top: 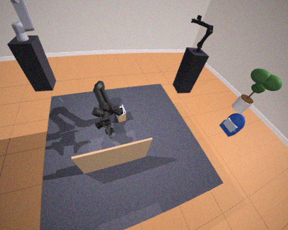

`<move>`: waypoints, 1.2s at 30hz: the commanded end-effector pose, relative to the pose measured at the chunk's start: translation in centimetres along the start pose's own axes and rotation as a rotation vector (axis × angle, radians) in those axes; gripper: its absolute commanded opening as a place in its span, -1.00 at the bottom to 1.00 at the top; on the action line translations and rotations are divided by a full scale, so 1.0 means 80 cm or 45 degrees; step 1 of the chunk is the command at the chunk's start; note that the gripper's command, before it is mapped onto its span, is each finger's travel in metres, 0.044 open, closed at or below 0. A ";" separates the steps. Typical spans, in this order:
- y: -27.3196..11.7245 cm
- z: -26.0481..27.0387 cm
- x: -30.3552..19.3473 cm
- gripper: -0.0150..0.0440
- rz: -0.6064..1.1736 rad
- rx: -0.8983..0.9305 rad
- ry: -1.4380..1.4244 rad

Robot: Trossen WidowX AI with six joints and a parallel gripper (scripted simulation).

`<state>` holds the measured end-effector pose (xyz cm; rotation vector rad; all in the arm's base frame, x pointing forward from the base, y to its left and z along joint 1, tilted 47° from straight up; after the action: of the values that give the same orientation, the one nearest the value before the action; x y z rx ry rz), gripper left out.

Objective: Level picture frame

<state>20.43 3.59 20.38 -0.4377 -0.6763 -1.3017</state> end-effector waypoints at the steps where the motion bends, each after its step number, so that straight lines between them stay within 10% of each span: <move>1: 0.002 0.001 0.001 0.39 0.001 0.004 0.005; 17: 0.099 0.001 0.000 0.39 -0.002 0.007 0.005; 36: 0.100 0.000 0.000 0.39 -0.002 0.007 0.005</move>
<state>28.13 5.46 21.05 -0.4277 -0.6792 -1.2990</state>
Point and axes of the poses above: the point midway between the two fingers, 35 mm back from their tips, its own y axis out along the fingers, its own z axis across the jaws, x = y × z, the point moved 4 cm from there along -y, back along the fingers, and after that the axes turned 4 degrees about -y, right-handed, at the moved point
